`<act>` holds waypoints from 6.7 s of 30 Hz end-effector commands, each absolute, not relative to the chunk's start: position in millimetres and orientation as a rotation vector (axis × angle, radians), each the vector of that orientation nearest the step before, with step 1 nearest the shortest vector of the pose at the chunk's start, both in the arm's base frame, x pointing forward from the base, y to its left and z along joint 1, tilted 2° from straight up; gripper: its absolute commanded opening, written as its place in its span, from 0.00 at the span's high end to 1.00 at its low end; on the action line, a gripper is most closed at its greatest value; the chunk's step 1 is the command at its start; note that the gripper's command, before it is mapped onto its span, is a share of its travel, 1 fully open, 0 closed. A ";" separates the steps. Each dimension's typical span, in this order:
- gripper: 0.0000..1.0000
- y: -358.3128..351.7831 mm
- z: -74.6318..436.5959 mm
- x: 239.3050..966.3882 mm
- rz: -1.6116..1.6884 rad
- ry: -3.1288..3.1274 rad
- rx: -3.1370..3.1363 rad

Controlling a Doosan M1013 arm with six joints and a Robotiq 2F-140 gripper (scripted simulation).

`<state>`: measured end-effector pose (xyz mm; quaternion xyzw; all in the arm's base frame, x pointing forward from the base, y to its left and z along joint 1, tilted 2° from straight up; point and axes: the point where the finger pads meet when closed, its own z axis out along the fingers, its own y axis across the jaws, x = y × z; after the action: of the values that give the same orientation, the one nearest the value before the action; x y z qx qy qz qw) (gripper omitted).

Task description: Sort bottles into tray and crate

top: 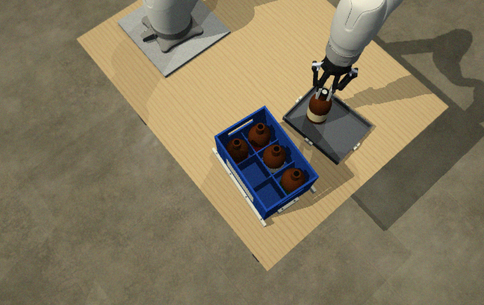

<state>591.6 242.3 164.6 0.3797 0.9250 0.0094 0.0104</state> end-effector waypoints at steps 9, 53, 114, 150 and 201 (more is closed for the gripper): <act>0.00 242.2 162.2 591.7 0.030 2.887 1.185; 0.00 242.2 162.2 591.7 0.030 2.887 1.185; 0.00 241.5 238.6 589.7 0.030 2.887 1.185; 0.00 240.9 301.2 588.0 0.030 2.887 1.185; 0.00 240.9 301.2 588.0 0.030 2.887 1.185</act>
<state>588.1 240.9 301.1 0.3797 0.9250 0.0095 0.0104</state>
